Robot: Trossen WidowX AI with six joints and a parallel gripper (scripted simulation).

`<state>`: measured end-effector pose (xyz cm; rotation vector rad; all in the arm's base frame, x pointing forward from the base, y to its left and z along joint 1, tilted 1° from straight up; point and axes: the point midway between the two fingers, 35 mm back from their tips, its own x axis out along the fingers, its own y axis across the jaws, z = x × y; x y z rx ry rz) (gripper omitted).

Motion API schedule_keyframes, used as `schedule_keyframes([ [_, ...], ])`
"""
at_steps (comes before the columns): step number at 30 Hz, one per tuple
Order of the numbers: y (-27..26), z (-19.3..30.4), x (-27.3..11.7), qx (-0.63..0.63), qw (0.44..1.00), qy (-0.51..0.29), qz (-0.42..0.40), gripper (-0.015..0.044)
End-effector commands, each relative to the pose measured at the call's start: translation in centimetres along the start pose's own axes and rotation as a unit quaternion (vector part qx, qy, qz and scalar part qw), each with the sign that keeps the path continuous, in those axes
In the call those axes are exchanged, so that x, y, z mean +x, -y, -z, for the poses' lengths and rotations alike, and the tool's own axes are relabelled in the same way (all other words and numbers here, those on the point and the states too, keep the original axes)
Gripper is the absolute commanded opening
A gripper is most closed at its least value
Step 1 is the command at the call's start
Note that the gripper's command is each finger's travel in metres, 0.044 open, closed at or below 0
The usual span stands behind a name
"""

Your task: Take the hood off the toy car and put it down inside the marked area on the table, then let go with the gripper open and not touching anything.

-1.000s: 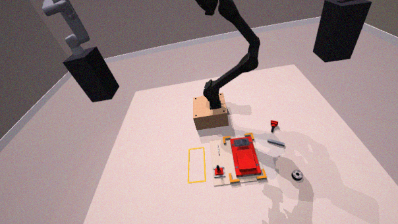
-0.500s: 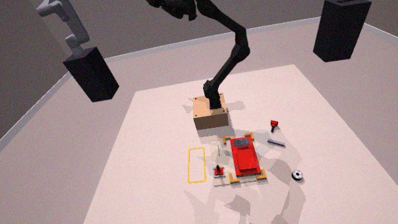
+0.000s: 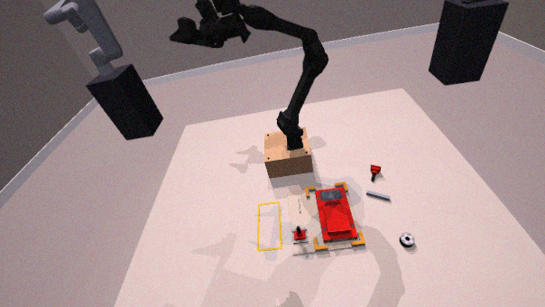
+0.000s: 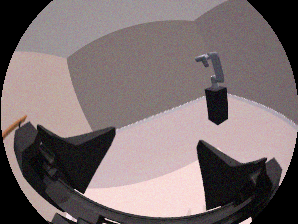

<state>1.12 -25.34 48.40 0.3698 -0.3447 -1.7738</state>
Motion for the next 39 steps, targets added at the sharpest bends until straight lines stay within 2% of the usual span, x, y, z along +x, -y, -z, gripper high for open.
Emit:
schedule_keyframes([
  [1,-2.3,3.0,0.9,-0.025,0.998,-0.049,-0.033,0.0440],
  [12,-7.3,9.3,0.7,-0.070,0.981,-0.139,-0.113,0.0440],
  [21,-12.0,16.6,-1.4,-0.136,0.945,-0.231,-0.189,0.0440],
  [29,-15.3,23.7,-4.9,-0.210,0.892,-0.312,-0.252,0.0440],
  [39,-17.2,31.9,-11.2,-0.274,0.816,-0.402,-0.311,0.0440],
])
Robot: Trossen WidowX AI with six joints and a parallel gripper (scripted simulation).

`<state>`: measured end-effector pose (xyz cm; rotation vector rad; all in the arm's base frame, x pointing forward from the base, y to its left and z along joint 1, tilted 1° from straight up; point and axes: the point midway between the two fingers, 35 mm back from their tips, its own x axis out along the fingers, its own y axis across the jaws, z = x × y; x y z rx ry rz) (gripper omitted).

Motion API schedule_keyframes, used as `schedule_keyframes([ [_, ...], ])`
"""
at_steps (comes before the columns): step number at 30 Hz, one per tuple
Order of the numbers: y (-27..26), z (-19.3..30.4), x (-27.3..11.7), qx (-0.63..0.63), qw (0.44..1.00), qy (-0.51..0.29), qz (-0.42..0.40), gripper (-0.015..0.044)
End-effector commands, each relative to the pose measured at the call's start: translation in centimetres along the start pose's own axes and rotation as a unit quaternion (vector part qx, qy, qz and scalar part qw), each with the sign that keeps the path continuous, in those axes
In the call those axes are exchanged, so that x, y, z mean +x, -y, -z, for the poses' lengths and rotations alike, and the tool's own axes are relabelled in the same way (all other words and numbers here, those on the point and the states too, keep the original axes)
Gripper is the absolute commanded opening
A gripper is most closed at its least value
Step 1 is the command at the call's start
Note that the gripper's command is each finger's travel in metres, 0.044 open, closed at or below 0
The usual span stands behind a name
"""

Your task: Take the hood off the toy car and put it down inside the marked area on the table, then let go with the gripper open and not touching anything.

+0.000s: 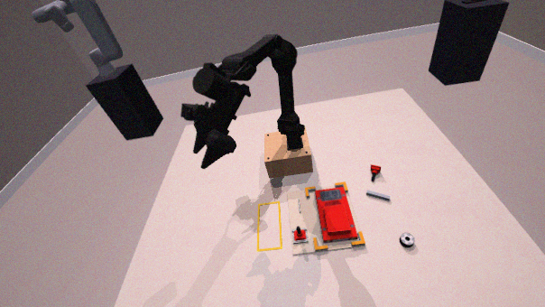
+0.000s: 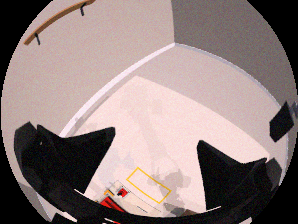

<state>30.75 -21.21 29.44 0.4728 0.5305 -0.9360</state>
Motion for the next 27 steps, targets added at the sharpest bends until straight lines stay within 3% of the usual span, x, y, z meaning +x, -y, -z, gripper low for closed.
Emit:
schedule_keyframes([
  [1,-2.6,2.9,1.1,-0.029,0.998,-0.044,-0.024,0.0440],
  [14,-10.7,14.3,2.3,-0.186,0.959,-0.189,-0.097,0.0440],
  [27,-15.2,27.2,0.1,-0.344,0.872,-0.315,-0.146,0.0440],
])
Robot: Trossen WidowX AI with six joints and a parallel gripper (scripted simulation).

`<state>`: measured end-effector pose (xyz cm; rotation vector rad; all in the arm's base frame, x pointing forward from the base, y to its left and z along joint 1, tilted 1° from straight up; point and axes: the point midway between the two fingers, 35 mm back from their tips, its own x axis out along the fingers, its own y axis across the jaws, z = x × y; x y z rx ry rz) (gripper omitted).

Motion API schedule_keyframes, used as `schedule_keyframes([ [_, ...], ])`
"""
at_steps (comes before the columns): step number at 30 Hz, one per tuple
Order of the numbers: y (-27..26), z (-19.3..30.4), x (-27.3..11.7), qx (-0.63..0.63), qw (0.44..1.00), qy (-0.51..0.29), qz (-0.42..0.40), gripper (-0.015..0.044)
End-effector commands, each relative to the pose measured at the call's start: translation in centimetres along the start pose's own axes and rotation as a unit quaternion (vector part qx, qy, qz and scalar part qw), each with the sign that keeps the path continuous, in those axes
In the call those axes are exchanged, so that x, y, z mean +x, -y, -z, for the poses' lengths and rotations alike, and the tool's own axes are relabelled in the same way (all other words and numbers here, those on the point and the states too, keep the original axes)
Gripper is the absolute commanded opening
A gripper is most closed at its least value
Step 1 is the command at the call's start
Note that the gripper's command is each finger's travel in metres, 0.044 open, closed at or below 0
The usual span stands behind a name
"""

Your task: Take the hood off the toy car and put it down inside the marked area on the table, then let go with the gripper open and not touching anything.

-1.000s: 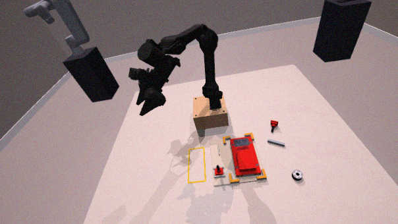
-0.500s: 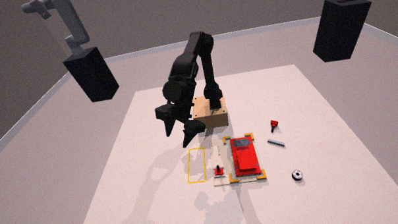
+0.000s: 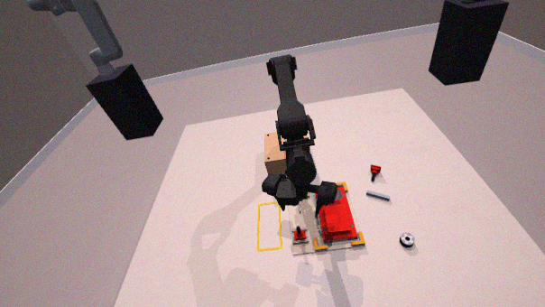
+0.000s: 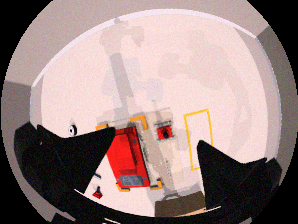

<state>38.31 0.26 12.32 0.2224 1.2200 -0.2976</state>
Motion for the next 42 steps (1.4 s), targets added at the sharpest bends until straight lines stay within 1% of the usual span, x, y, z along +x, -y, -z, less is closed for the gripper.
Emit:
schedule_keyframes([
  [1,-2.7,2.6,1.6,-0.049,0.998,-0.045,-0.012,0.0440],
  [7,-6.6,7.1,3.6,-0.124,0.986,-0.112,-0.025,0.0440],
  [12,-8.7,10.4,4.9,-0.176,0.971,-0.158,-0.029,0.0440],
  [42,-8.8,10.9,6.3,-0.178,0.971,-0.159,-0.030,0.0440],
])
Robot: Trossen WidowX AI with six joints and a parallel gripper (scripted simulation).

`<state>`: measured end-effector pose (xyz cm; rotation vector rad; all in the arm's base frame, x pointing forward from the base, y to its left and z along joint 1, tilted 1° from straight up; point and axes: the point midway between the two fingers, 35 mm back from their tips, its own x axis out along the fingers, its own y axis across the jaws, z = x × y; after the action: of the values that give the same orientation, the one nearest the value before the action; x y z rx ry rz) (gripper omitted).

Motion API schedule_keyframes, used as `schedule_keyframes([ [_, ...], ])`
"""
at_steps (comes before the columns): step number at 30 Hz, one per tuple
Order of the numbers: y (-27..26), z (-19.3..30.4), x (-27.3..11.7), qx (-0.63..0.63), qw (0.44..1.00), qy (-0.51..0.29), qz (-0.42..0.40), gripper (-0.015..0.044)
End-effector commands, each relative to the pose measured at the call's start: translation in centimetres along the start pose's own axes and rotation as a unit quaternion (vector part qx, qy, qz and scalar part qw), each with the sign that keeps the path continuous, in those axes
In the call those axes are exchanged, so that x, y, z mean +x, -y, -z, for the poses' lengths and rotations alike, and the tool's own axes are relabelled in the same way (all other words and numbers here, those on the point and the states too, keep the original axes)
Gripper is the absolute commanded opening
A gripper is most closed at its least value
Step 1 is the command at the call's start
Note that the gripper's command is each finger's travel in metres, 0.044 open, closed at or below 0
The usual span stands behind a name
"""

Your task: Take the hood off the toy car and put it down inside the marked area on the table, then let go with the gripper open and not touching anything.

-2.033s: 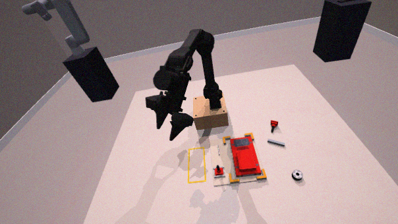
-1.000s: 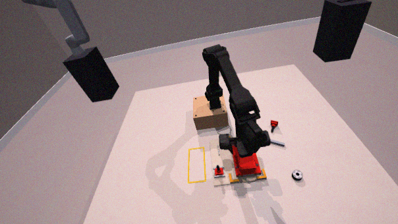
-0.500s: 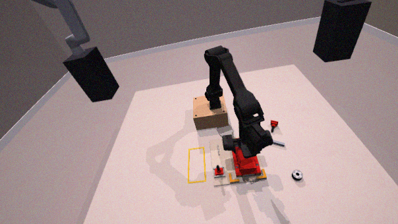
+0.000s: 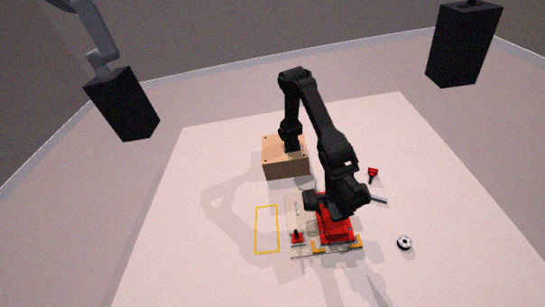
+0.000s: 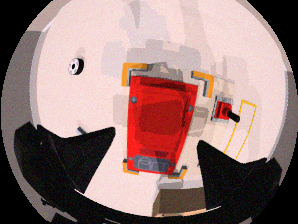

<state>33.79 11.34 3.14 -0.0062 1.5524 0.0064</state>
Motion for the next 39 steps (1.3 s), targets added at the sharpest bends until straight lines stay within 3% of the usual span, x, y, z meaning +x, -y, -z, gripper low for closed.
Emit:
schedule_keyframes([
  [1,0.0,0.1,0.3,-0.003,1.000,-0.003,-0.003,0.0440],
  [39,0.1,0.1,2.6,-0.003,1.000,-0.003,-0.002,0.0440],
])
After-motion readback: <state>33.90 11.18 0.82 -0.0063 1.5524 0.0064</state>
